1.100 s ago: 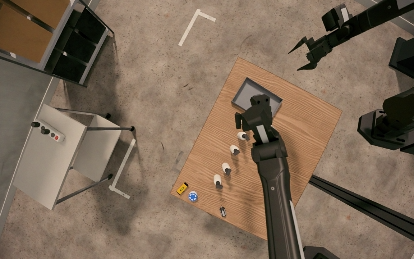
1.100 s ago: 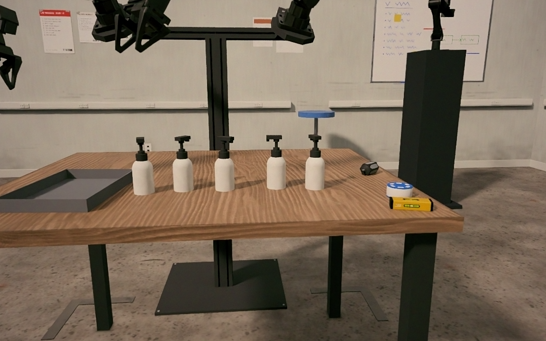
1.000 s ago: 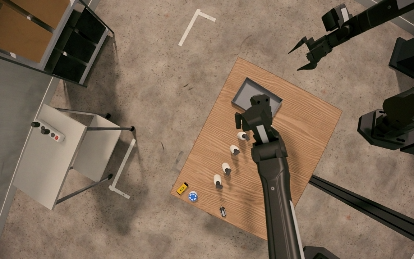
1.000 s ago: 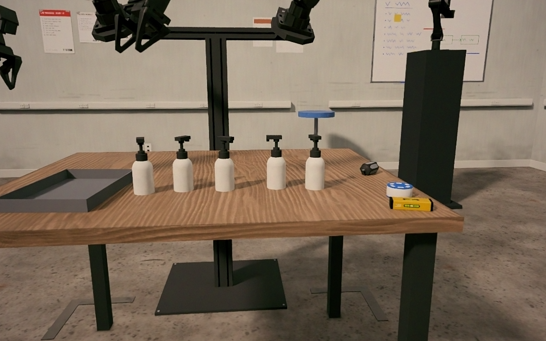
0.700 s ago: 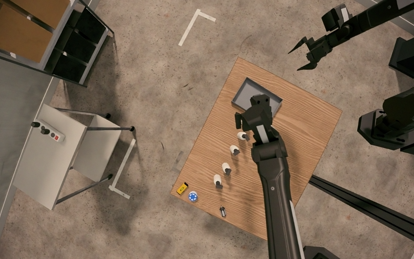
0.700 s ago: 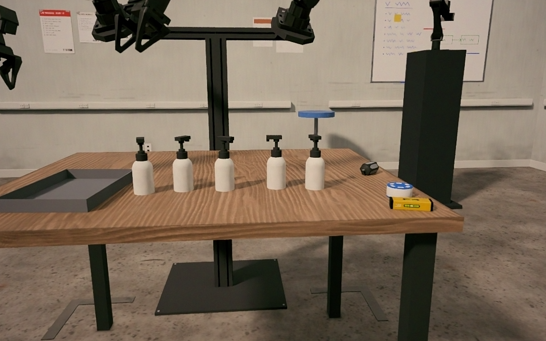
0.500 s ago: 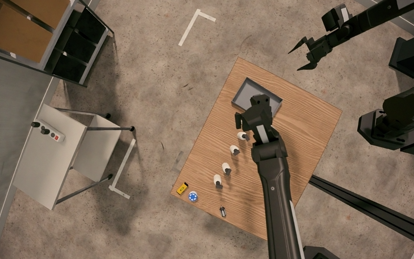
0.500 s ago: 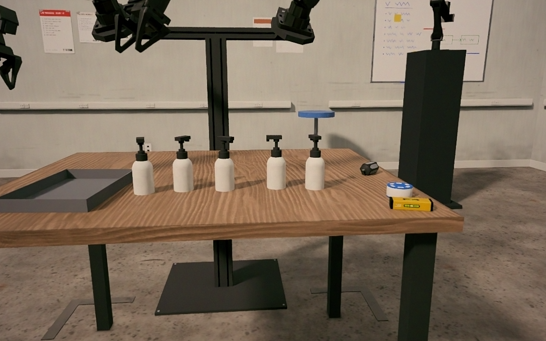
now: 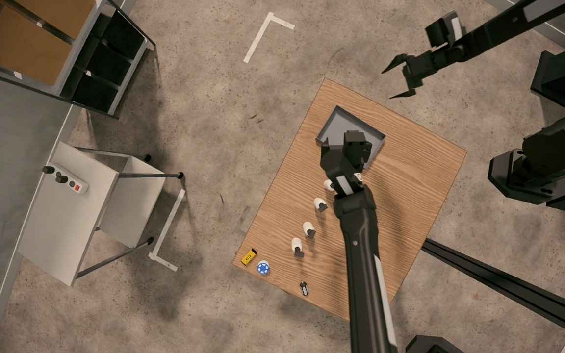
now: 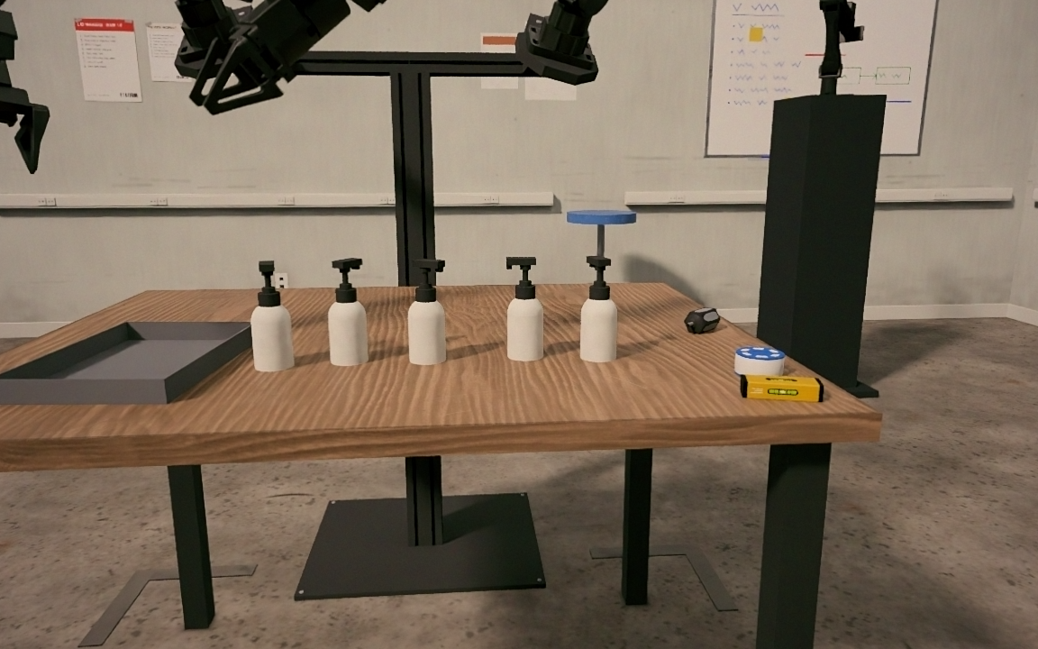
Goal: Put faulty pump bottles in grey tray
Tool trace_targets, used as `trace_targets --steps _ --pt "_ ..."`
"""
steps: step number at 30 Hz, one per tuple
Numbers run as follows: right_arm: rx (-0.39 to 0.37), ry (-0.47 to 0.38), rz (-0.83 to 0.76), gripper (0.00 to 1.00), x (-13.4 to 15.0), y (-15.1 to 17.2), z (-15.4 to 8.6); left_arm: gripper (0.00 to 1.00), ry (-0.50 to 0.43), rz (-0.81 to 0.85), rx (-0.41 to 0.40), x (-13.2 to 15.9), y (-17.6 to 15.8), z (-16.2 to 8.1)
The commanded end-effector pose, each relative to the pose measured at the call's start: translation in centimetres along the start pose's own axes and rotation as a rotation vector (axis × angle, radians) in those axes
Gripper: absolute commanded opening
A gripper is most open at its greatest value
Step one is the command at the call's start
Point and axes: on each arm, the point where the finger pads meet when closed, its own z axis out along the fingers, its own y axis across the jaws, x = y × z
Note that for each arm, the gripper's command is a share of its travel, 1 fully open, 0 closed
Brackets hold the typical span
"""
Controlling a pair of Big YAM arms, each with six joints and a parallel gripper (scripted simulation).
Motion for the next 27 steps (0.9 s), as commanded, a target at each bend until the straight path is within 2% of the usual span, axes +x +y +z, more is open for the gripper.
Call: trace_targets --steps 1,2,8,13,14,18,19,23,27 --pt "0.075 -0.01 0.154 1.0 -0.7 -1.0 1.0 1.0 -0.081 0.068 -0.037 -2.5 2.3 0.8" --pt "0.089 -0.02 0.193 1.0 -1.2 -1.3 1.4 1.0 -0.12 0.095 -0.011 -3.6 1.2 1.0" --pt "0.187 -0.087 0.4 1.0 -4.4 -3.7 4.1 1.0 -0.307 0.184 0.061 -4.7 1.9 1.6" --pt "0.258 -0.135 0.552 1.0 -6.7 -5.3 6.1 1.0 -0.412 0.24 0.101 -5.5 1.6 1.5" --pt "0.272 -0.143 0.582 1.0 -7.2 -5.6 6.5 1.0 -0.435 0.253 0.119 -6.2 0.7 1.5" --pt "0.298 -0.155 0.628 1.0 -8.0 -6.1 7.2 1.0 -0.458 0.26 0.134 -6.5 0.3 1.4" --pt "0.308 -0.158 0.647 1.0 -8.2 -6.2 7.6 1.0 -0.478 0.255 0.127 -7.6 0.9 0.6" --pt "0.357 -0.171 0.705 1.0 -9.4 -7.0 8.7 1.0 -0.483 0.251 0.134 -7.5 0.8 0.6" --pt "0.382 -0.166 0.697 1.0 -9.8 -7.4 9.2 1.0 -0.482 0.251 0.134 -7.5 0.8 0.6"
